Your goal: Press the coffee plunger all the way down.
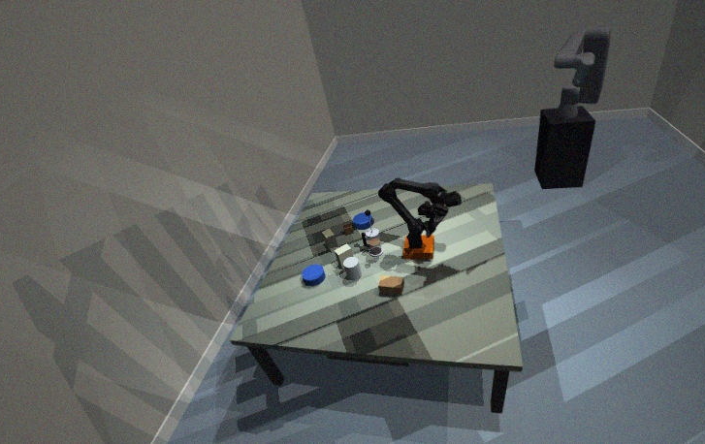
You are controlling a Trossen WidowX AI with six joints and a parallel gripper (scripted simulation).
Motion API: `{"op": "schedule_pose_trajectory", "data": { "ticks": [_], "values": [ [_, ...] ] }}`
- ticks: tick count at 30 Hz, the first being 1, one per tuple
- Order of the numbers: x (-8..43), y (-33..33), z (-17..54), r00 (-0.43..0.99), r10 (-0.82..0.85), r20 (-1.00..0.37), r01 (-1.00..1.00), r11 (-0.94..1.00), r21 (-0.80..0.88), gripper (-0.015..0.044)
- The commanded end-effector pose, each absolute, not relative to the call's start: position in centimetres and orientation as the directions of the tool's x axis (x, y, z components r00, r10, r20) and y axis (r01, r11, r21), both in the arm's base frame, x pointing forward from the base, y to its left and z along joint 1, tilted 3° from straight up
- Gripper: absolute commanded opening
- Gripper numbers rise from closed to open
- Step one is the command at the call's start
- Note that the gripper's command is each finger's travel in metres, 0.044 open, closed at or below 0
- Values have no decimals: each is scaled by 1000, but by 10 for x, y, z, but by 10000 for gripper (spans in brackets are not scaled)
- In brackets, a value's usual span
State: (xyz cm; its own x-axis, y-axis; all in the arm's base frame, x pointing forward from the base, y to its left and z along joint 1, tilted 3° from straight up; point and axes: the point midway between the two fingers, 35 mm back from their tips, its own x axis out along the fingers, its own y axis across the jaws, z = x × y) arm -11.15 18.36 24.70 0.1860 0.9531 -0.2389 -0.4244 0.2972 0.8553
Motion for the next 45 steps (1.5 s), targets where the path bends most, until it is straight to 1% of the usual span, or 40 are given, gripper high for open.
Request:
{"op": "schedule_pose_trajectory", "data": {
  "ticks": [1,2,5,12,17,22,29,35,40,45],
  "values": [
    [-110,184,247,192,951,-242,-426,303,853,426],
    [-107,186,247,205,947,-246,-429,313,848,440],
    [-90,194,249,272,923,-273,-445,372,815,440],
    [-29,211,255,469,801,-371,-444,577,685,440],
    [16,210,260,577,696,-427,-409,699,586,440],
    [58,201,268,655,592,-470,-363,792,491,440],
    [110,171,281,735,446,-510,-287,887,362,440],
    [144,134,295,788,323,-523,-221,943,250,440],
    [162,97,309,826,221,-519,-165,974,153,440],
    [168,59,322,856,114,-505,-104,993,48,440]
  ]
}}
